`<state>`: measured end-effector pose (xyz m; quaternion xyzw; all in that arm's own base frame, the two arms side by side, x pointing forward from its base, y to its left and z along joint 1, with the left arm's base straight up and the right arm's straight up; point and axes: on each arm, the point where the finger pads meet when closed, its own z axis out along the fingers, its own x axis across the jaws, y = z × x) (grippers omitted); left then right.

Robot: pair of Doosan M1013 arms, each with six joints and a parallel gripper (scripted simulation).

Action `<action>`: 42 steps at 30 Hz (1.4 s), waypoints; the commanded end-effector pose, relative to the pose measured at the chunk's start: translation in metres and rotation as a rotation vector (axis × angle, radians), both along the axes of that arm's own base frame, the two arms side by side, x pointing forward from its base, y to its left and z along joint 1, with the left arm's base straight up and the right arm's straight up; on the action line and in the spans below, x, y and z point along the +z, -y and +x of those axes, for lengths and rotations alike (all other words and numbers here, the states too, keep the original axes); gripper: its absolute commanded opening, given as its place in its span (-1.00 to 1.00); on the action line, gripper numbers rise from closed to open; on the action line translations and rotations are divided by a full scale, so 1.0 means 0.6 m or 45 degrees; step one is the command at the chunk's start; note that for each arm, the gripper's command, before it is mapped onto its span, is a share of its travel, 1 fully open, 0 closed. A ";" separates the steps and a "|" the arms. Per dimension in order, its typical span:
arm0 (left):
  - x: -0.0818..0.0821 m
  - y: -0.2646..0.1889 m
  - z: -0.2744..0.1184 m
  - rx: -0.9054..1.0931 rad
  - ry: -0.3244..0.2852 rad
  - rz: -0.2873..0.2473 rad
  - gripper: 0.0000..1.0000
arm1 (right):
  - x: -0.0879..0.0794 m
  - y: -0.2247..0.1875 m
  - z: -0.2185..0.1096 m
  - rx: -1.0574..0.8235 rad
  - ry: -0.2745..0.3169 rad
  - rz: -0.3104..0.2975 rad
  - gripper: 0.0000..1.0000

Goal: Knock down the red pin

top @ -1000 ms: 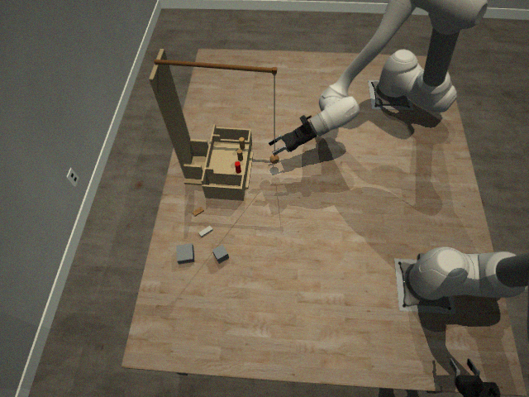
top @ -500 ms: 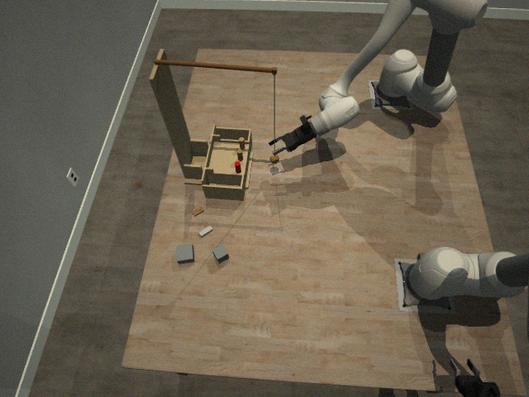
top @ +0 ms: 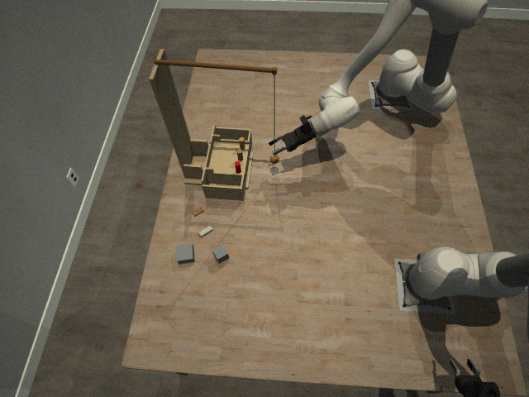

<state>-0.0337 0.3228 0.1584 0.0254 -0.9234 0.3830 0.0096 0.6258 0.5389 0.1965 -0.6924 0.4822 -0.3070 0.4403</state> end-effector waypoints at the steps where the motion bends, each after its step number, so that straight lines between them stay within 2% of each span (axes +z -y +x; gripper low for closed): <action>1: 0.001 0.000 0.000 0.000 0.000 0.001 1.00 | 0.002 0.000 0.000 0.000 0.001 0.001 1.00; 5: 0.001 0.000 0.000 0.000 0.000 0.001 1.00 | 0.002 0.000 0.000 0.000 0.001 0.001 1.00; 6: 0.001 0.000 0.000 0.000 0.000 0.001 1.00 | 0.002 0.000 0.000 0.000 0.001 0.001 -1.00; 42: 0.001 0.000 0.000 0.000 0.000 0.001 1.00 | 0.002 0.000 0.000 0.000 0.000 0.001 -1.00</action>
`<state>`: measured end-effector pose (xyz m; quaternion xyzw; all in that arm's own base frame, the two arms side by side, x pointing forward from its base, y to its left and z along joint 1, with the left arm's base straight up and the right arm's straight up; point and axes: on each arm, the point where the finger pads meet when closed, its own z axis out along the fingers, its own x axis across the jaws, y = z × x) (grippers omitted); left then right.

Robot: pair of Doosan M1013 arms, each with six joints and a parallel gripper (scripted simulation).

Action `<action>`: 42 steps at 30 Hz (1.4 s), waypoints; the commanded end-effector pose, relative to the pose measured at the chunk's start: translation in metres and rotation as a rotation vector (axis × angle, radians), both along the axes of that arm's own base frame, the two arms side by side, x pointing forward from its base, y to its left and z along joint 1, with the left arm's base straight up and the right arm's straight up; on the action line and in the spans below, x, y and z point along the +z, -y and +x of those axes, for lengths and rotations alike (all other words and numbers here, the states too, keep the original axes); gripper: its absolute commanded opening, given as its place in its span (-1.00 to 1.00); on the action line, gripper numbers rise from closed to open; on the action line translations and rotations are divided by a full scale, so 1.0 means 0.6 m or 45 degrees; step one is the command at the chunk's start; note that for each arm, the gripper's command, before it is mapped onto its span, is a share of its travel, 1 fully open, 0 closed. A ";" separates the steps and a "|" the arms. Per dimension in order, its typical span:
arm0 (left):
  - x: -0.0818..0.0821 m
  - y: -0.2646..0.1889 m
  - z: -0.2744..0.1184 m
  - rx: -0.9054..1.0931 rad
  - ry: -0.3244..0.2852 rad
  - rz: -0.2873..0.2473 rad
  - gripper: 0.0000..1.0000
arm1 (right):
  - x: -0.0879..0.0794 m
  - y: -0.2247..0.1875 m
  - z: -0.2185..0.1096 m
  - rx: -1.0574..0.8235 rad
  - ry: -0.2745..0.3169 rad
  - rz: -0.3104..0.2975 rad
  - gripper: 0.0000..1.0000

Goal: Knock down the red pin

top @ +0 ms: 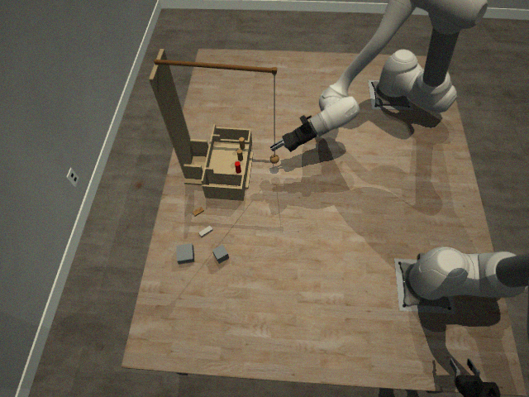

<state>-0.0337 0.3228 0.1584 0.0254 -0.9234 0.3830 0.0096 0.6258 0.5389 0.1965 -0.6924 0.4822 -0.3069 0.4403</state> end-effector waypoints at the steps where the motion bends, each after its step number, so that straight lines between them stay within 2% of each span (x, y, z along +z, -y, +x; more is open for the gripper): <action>1: 0.001 0.000 0.000 0.000 0.000 0.001 1.00 | 0.002 0.000 -0.001 0.000 -0.001 0.000 -1.00; 6: 0.001 0.000 0.000 0.000 0.000 0.001 1.00 | 0.009 0.005 -0.014 -0.001 -0.027 -0.010 -1.00; 11: 0.001 0.000 0.000 0.000 0.000 0.001 1.00 | 0.014 0.018 -0.048 -0.001 -0.092 -0.034 -1.00; 13: 0.001 0.000 0.000 0.000 0.000 0.001 1.00 | 0.014 0.018 -0.048 -0.001 -0.092 -0.034 -1.00; 28: 0.001 0.000 0.000 0.000 0.000 0.001 1.00 | 0.037 0.063 -0.169 -0.001 -0.332 -0.123 -1.00; 30: 0.001 0.000 0.000 0.000 0.000 0.001 1.00 | 0.037 0.063 -0.169 -0.001 -0.332 -0.123 -1.00; 42: 0.001 0.000 0.000 0.000 0.000 0.001 1.00 | 0.064 0.088 -0.240 0.000 -0.478 -0.176 -1.00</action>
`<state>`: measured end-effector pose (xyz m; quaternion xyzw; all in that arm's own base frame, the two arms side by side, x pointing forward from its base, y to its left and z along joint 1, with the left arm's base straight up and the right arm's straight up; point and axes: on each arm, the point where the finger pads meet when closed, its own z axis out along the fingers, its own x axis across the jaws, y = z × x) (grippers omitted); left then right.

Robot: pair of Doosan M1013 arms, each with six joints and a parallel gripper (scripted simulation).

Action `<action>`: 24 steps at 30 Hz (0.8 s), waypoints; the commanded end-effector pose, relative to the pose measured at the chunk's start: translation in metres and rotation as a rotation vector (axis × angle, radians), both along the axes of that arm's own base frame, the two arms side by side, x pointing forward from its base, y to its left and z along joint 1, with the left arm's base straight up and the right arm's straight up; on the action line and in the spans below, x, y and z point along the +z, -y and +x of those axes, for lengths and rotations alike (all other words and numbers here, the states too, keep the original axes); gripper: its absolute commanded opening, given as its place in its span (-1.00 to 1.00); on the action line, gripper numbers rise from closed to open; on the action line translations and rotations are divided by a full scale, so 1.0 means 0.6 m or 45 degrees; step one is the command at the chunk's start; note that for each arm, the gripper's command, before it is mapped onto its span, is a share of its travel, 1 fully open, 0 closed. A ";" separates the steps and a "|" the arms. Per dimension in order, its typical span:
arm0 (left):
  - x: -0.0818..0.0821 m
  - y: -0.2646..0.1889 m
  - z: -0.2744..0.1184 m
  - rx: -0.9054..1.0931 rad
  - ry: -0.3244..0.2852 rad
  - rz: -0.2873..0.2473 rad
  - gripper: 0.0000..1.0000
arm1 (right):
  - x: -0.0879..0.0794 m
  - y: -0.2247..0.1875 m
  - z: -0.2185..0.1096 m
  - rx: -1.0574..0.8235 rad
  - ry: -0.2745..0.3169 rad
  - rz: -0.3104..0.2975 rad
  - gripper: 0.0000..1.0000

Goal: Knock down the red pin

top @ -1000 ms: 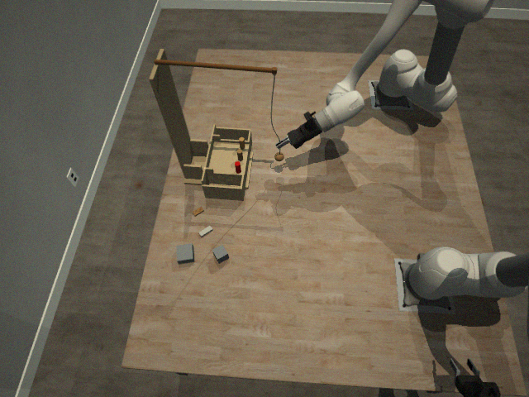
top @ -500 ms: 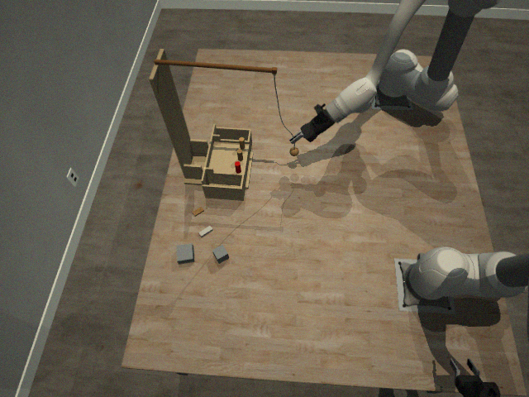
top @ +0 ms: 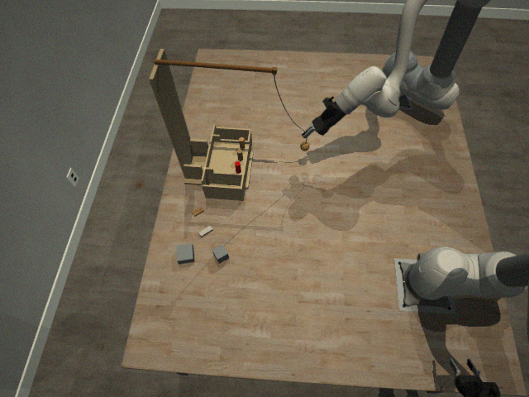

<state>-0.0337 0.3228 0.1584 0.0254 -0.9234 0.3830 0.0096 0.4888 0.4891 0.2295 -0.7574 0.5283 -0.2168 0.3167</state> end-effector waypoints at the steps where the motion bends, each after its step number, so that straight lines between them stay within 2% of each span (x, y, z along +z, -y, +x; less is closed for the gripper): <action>1: 0.001 0.000 0.000 0.000 0.000 0.001 1.00 | 0.011 0.007 -0.015 -0.002 -0.071 -0.035 -1.00; 10: 0.001 0.000 0.000 0.000 0.000 0.001 1.00 | 0.017 0.012 -0.028 -0.001 -0.099 -0.045 -1.00; 24: 0.001 0.000 0.000 0.000 0.000 0.001 1.00 | 0.017 0.012 -0.029 -0.001 -0.100 -0.045 -1.00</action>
